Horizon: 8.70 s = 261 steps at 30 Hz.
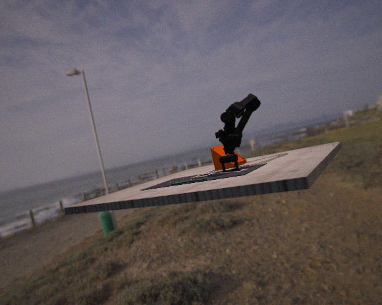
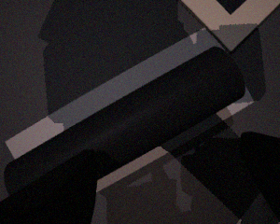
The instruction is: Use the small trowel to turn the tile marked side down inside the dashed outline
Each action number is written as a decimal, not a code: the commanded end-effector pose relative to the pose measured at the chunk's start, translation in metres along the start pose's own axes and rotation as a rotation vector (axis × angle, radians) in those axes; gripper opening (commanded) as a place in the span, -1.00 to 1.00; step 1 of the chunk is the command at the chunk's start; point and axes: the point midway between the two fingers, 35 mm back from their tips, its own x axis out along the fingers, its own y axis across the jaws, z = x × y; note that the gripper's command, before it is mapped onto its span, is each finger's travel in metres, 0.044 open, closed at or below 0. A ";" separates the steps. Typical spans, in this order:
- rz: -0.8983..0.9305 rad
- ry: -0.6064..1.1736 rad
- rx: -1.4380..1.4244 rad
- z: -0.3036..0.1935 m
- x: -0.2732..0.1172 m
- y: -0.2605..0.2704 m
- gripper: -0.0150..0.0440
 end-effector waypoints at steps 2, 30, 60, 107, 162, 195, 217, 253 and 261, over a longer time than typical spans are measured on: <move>0.005 -0.050 -0.152 -0.001 0.002 -0.002 0.53; -0.052 -0.343 -1.062 -0.010 0.015 -0.010 0.53; -0.272 -0.667 -1.853 -0.022 0.014 -0.018 0.53; -0.267 -0.661 -1.852 0.008 0.063 0.001 0.08; -0.056 -0.823 -1.987 0.050 0.025 0.029 -0.49; -0.054 -0.822 -1.986 0.039 0.064 0.029 -0.49; -0.057 -0.820 -1.987 0.060 0.072 0.000 -0.49; -0.161 -0.786 -2.050 0.090 0.035 -0.024 -0.49; -0.162 -0.785 -2.051 0.103 0.027 -0.038 -0.49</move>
